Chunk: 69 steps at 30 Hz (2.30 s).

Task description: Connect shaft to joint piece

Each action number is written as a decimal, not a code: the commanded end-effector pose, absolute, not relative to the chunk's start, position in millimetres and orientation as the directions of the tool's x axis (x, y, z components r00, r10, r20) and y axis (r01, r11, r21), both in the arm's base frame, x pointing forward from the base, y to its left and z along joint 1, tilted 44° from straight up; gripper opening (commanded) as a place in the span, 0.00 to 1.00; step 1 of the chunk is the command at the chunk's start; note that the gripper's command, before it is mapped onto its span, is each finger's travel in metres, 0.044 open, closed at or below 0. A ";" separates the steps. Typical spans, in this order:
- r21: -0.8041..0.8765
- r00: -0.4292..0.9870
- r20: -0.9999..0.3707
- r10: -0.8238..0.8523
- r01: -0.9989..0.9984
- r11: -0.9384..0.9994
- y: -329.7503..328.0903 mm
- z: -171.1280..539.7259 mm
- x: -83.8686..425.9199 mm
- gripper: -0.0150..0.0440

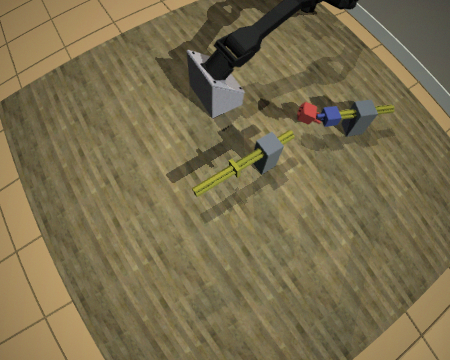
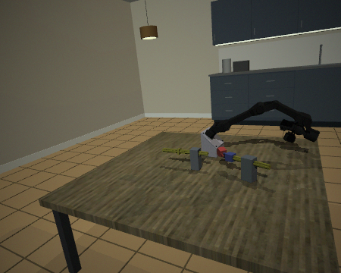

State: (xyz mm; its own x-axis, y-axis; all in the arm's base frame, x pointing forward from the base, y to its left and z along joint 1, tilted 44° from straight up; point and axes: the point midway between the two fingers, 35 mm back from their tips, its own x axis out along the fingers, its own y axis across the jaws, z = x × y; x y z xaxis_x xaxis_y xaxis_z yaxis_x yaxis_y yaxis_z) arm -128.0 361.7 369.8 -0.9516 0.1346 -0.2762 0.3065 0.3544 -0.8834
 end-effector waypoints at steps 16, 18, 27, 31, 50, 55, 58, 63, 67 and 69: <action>-0.662 -0.850 -0.450 0.275 0.524 0.536 299.0 437.6 -147.0 1.00; -0.662 -0.850 -0.450 0.275 0.524 0.536 299.0 437.6 -147.0 1.00; -0.542 -0.772 -0.493 0.401 0.634 0.552 317.5 415.5 -86.8 1.00; -0.425 -0.710 -0.521 0.474 0.697 0.578 323.7 400.7 -45.8 1.00; 0.167 -0.326 -0.648 0.689 0.821 0.546 267.2 325.7 142.8 1.00; 0.302 -0.230 -0.682 0.694 0.776 0.553 228.2 299.1 183.0 1.00; 0.373 -0.175 -0.701 0.691 0.736 0.565 200.3 282.6 202.4 1.00; 0.471 -0.093 -0.728 0.679 0.651 0.595 148.2 254.4 224.5 1.00; 0.519 -0.048 -0.742 0.669 0.590 0.618 114.6 237.0 230.8 1.00; 0.540 -0.027 -0.747 0.664 0.557 0.631 98.0 228.5 231.6 1.00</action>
State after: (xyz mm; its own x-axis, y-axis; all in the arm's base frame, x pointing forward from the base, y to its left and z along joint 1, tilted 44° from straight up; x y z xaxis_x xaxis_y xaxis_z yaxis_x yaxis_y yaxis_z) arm 227.6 154.1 254.6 -0.1065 0.6835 -0.7221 0.6619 0.5907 0.4615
